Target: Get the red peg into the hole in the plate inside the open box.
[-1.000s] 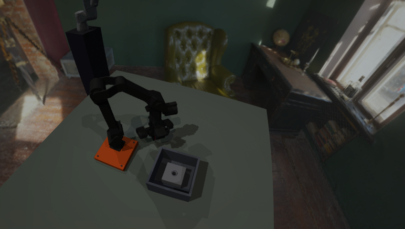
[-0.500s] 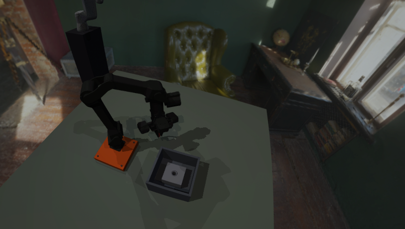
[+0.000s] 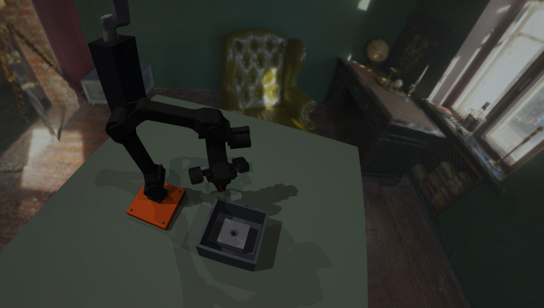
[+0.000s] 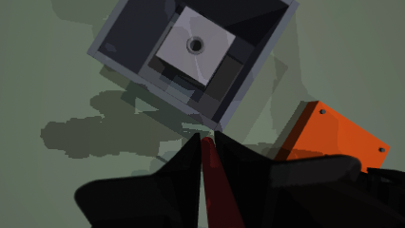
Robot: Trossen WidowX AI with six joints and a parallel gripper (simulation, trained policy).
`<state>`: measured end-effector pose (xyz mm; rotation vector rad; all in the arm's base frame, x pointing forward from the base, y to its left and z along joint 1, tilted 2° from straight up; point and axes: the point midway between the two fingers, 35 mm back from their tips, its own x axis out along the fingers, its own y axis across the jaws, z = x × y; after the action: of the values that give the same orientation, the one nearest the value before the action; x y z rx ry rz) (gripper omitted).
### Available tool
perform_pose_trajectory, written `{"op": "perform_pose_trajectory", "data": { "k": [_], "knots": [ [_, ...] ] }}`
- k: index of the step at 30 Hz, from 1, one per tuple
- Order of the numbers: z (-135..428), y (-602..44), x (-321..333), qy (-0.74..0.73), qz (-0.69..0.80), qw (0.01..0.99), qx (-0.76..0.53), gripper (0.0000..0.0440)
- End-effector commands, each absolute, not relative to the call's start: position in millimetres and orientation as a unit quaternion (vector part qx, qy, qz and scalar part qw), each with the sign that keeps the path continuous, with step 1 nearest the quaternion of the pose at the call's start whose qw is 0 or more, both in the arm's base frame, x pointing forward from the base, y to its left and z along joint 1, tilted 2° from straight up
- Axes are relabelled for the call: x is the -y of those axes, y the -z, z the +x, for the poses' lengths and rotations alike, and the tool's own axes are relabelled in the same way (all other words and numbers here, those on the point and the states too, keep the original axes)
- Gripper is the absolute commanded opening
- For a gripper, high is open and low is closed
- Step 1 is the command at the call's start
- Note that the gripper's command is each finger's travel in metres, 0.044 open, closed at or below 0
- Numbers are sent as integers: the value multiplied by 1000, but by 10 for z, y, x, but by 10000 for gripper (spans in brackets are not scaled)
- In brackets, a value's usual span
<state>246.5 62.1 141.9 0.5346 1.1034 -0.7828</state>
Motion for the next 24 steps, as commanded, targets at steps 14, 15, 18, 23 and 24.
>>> {"op": "perform_pose_trajectory", "data": {
  "k": [14, 15, 18, 23, 24],
  "knots": [
    [2992, -1387, 11, 397, 268, 741, -471, 0],
    [3019, -1372, 47, 397, 268, 741, -471, 0],
    [3097, -1322, 152, 395, 267, 740, -474, 0],
    [3207, -1225, 308, 387, 261, 739, -485, 1],
    [3225, -1204, 335, 385, 260, 739, -488, 1]
  ]
}}
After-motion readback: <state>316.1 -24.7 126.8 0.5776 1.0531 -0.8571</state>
